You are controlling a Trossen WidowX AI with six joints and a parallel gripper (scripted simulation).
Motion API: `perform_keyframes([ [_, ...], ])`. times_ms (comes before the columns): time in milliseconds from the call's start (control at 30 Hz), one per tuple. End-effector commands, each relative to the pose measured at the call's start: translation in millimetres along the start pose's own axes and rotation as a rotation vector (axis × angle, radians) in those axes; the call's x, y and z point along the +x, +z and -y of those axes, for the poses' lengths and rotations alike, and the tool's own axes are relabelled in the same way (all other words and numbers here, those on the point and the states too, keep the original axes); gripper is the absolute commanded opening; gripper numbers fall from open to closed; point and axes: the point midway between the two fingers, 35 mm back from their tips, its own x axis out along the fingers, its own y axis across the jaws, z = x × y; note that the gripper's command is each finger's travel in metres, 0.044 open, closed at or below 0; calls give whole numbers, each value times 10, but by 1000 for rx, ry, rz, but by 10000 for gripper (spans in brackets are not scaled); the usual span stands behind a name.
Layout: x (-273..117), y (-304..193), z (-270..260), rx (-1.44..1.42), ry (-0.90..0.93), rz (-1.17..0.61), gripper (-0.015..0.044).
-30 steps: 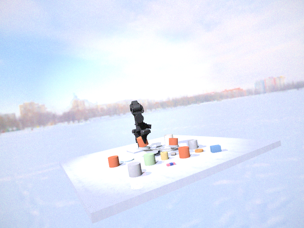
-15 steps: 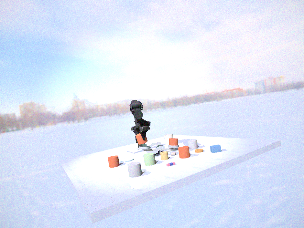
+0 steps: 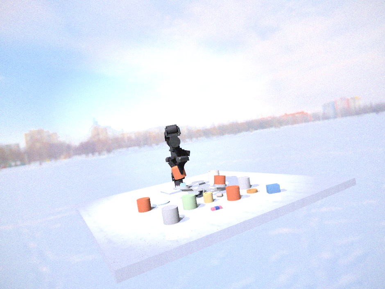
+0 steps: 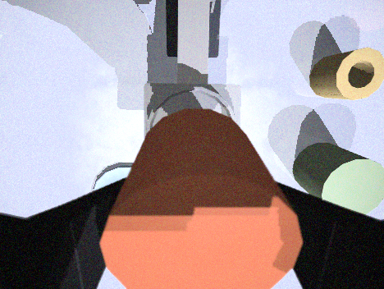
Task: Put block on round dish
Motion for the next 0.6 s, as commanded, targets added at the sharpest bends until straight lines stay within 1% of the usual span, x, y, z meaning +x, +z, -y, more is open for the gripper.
perform_keyframes([
  [0, -79, -4, -1, 3, -7, -7, 0],
  [333, -205, 9, -29, 3, -6, -7, 0],
  [367, -141, 12, -28, -1, 0, 0, 0],
  [567, -141, 12, -28, -1, 0, 0, 0],
])
